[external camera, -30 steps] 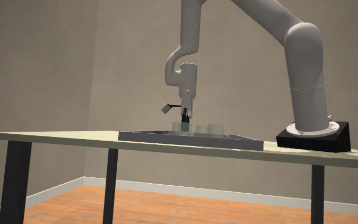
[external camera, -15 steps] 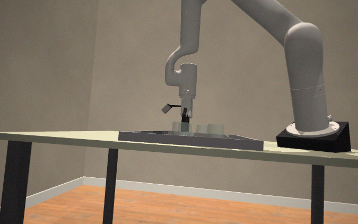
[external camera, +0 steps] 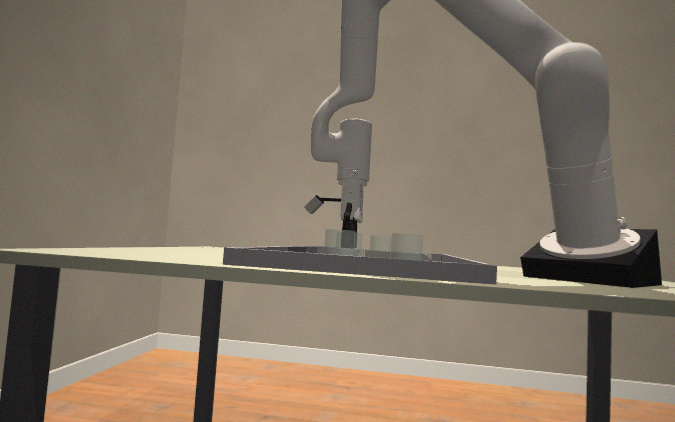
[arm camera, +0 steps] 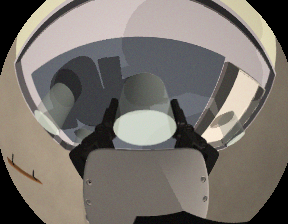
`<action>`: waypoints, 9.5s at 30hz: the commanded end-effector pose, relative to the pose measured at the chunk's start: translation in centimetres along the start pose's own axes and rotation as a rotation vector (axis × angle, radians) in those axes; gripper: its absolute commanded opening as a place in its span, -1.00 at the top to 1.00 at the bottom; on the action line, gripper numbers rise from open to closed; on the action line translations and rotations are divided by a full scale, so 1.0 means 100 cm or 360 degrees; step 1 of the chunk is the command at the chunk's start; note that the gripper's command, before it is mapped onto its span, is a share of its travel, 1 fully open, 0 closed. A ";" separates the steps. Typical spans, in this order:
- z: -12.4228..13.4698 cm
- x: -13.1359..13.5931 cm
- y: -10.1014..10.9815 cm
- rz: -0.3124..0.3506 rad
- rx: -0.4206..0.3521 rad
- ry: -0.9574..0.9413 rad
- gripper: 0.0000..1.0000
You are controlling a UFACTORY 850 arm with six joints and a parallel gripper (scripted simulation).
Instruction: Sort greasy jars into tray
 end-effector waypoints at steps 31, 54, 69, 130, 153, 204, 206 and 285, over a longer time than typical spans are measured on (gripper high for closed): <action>-0.001 0.000 0.001 0.0001 0.0002 0.0000 -0.38; -0.001 0.000 0.019 0.0001 0.0002 0.0000 1.00; -0.001 0.000 0.059 0.0001 0.0002 0.0000 1.00; -0.003 0.083 0.134 0.0001 0.0002 0.0000 1.00; -0.006 0.152 0.134 0.0001 0.0002 0.0000 1.00; -0.009 0.244 0.100 0.0001 0.0002 0.0000 1.00; -0.009 0.244 0.097 0.0001 0.0002 0.0000 1.00; -0.009 0.244 0.020 0.0001 0.0002 0.0000 -1.00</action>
Point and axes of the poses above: the point where the finger pads meet when closed, its own y axis back along the fingers, its own x axis across the jaws, z = x × y, the point moved 3 cm from there along y, back along the fingers, and after that the axes turned 4 degrees about y, right-handed, at the moved point
